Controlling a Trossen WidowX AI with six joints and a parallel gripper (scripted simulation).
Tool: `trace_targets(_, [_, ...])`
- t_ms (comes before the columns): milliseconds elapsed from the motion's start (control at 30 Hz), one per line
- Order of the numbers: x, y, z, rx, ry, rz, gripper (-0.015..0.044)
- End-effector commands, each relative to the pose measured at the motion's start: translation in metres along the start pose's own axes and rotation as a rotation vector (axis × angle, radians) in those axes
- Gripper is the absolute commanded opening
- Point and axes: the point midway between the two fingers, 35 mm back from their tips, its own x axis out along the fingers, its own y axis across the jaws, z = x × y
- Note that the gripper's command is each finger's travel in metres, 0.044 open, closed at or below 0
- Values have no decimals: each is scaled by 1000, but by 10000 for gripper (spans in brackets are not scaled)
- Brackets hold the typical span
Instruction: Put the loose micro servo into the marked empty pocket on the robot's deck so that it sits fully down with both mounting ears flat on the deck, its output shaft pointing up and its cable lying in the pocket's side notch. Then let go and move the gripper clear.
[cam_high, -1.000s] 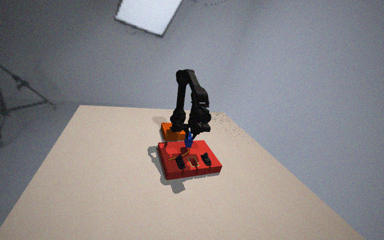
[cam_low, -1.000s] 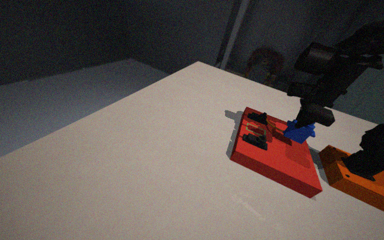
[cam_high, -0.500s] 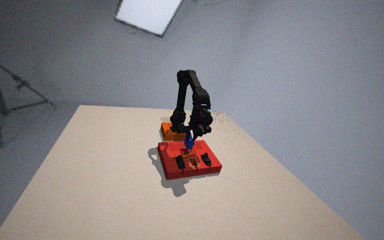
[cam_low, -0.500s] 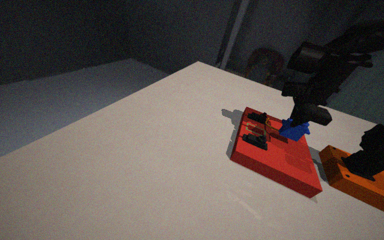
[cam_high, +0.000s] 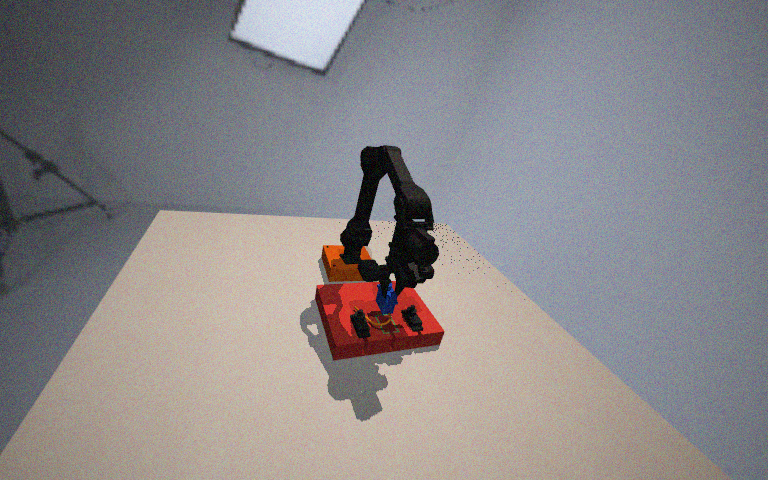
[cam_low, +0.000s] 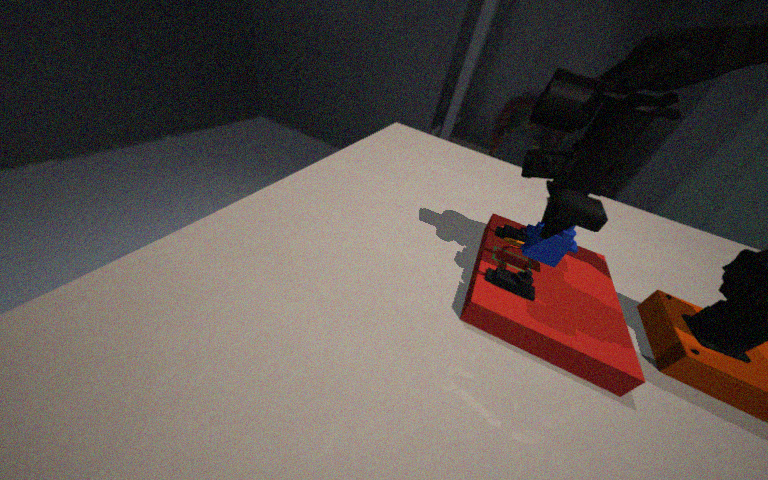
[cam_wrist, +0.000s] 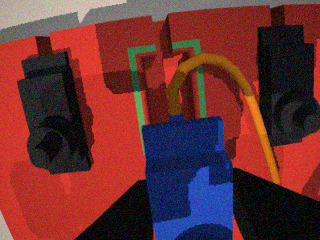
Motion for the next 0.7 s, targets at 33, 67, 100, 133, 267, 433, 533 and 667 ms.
trace_targets(33, [-3, 0, 17, -3, -9, 3, 0])
trace_targets(67, [-3, 0, 20, -3, -9, 3, 0])
trace_targets(100, [-3, 0, 24, -3, -9, 3, 0])
trace_targets(133, [-3, 0, 27, -3, -9, 3, 0])
trace_targets(267, [-3, 0, 32, -3, -10, 3, 0])
trace_targets(433, [2, 0, 32, -3, -10, 3, 0])
trace_targets(533, [7, 0, 33, -3, -10, 3, 0])
trace_targets(667, [13, 0, 33, -3, -10, 3, 0])
